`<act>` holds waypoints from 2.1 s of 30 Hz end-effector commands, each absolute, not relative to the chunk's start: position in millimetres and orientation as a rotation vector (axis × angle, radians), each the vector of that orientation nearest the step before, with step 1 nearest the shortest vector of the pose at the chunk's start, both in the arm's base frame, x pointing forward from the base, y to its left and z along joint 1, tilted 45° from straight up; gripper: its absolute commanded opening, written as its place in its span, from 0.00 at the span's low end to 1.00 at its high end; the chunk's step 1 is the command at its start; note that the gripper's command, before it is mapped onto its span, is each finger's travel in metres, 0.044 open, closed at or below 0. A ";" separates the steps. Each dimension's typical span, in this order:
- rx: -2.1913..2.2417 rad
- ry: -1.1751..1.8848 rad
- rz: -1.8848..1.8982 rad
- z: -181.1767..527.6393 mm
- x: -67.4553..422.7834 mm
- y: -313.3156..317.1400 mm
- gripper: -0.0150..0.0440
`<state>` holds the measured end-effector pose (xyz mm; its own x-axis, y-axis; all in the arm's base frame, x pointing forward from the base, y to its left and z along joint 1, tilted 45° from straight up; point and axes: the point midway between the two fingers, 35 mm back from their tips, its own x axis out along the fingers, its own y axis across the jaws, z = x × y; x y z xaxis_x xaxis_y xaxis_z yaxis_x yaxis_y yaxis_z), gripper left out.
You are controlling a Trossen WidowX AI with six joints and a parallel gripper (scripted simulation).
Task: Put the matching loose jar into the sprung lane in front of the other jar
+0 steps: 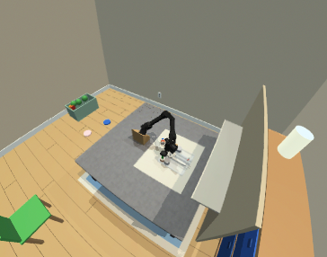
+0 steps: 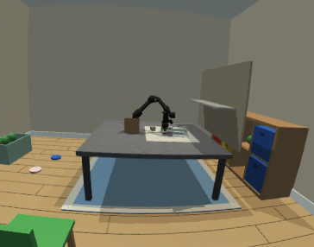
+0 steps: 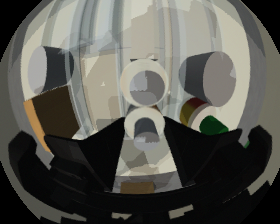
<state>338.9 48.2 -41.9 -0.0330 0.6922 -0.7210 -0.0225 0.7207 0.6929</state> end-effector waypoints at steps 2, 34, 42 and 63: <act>0.574 1.488 0.637 -40.8 342.3 50.4 0.25; 0.574 1.488 0.637 -41.0 336.9 50.2 0.25; 0.574 1.488 0.637 -41.0 335.6 50.1 0.25; 0.574 1.488 0.636 -41.1 332.1 50.0 0.25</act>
